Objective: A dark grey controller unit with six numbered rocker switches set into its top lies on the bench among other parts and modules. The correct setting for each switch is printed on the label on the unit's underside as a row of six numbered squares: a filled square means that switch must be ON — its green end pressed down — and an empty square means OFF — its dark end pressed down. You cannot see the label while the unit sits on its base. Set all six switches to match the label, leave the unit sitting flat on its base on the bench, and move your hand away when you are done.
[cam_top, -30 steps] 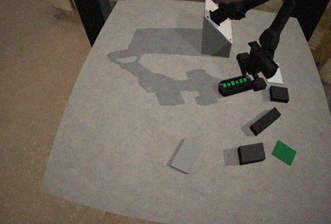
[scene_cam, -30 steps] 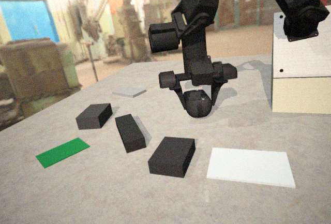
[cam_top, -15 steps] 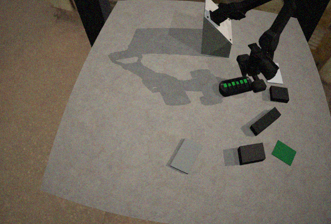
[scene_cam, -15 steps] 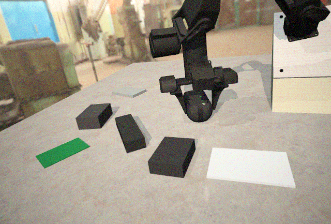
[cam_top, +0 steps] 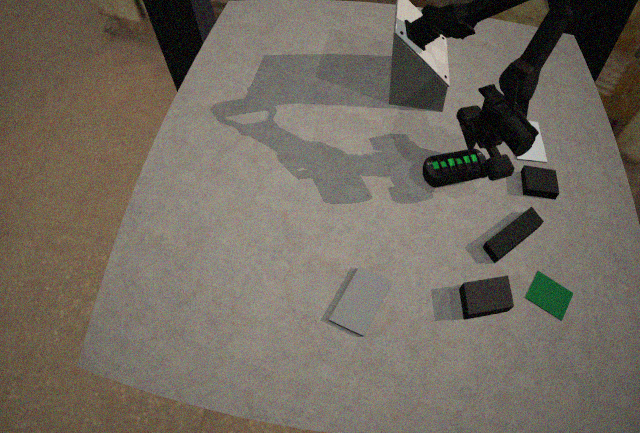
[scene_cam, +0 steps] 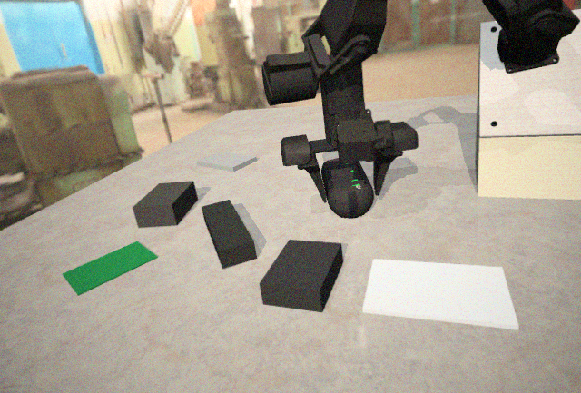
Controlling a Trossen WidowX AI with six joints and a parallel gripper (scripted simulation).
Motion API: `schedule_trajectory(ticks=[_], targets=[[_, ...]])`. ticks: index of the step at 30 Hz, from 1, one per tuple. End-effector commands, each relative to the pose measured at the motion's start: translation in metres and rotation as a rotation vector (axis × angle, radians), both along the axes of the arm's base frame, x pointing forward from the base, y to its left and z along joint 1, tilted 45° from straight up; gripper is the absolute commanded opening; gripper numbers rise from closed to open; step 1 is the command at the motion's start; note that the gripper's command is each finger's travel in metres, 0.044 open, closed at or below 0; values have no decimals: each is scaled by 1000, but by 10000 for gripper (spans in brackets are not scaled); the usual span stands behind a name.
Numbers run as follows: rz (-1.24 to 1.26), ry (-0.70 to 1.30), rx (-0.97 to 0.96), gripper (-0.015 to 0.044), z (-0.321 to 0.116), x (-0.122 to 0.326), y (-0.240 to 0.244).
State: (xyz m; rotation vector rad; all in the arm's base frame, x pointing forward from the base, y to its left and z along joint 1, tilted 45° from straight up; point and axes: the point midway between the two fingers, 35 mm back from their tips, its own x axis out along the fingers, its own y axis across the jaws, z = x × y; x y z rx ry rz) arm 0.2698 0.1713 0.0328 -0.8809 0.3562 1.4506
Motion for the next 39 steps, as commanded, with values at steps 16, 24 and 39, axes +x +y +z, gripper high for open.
schedule_trajectory(ticks=[16, 24, 39], targets=[[1, 0, -1, 440, -10, 9, -63], [0, -1, 3, 440, -10, 10, -71], [-3, -1, -2, 440, 12, 6, -93]])
